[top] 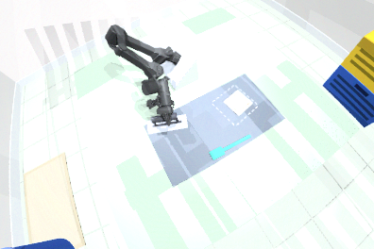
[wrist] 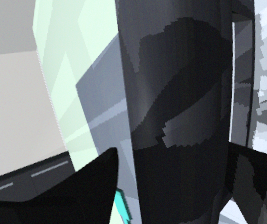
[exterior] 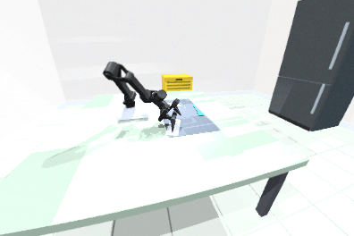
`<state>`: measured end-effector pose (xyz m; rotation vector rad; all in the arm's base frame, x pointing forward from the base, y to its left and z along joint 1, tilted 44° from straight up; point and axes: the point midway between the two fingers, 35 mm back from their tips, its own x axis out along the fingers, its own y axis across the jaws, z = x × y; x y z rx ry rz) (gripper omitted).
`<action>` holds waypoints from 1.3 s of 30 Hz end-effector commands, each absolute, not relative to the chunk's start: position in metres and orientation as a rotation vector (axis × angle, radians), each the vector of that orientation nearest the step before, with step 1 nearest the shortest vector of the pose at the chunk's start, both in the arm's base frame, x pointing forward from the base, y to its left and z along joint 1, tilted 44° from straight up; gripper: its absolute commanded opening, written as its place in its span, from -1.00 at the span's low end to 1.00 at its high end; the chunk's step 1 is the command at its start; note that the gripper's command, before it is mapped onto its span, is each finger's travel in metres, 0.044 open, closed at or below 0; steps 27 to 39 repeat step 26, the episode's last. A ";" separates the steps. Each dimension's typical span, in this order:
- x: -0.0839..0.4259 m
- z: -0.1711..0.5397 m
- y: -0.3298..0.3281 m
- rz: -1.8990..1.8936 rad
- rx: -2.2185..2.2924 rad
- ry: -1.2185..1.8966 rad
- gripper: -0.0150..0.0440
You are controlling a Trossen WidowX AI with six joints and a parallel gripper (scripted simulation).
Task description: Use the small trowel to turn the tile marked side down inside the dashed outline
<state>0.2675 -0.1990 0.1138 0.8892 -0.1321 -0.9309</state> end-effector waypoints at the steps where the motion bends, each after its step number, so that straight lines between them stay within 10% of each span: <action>1: 0.268 0.114 -0.199 -0.927 0.887 -0.131 0.53; 39: 0.234 0.129 -0.157 -0.932 0.891 -0.129 0.53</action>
